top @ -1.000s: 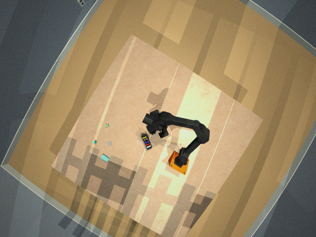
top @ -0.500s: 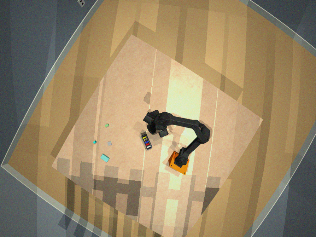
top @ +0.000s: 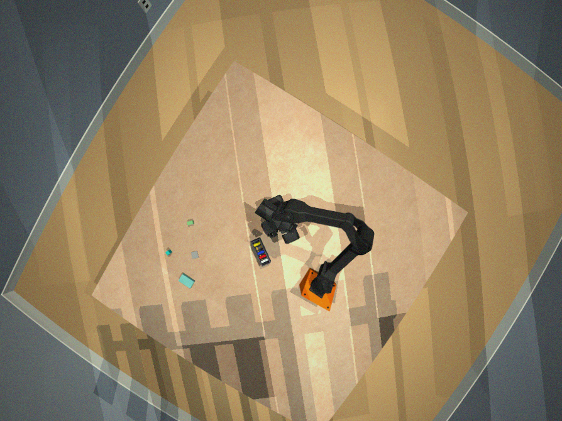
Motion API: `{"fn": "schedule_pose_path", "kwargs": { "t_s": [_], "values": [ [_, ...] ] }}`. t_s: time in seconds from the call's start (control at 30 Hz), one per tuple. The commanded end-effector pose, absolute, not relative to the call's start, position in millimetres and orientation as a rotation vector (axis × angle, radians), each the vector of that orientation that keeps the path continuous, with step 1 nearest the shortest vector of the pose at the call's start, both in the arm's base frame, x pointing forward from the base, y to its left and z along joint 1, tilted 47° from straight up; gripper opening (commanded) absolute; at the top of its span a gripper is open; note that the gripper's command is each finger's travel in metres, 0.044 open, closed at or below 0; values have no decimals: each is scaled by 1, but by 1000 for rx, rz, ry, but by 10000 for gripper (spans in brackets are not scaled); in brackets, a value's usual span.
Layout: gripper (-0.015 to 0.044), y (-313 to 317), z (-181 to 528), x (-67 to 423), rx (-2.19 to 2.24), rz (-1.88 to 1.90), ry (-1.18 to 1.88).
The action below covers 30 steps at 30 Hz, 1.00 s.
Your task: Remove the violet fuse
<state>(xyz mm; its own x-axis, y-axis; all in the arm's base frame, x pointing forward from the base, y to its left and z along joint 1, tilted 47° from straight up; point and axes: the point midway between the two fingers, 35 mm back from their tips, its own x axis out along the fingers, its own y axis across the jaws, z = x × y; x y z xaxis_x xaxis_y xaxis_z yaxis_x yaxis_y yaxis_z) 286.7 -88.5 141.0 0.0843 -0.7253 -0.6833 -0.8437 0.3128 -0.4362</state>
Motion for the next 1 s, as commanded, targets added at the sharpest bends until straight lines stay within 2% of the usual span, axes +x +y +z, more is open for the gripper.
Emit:
{"fn": "schedule_pose_path", "kwargs": {
  "t_s": [0.0, 0.1, 0.27, 0.97],
  "values": [
    [263, -88, 141, 287, -1440, 162, 1665],
    [330, -87, 143, 287, -1440, 162, 1665],
    [330, -62, 166, 282, -1444, 164, 1672],
    [330, -62, 164, 282, -1445, 170, 1675]
  ]
}}
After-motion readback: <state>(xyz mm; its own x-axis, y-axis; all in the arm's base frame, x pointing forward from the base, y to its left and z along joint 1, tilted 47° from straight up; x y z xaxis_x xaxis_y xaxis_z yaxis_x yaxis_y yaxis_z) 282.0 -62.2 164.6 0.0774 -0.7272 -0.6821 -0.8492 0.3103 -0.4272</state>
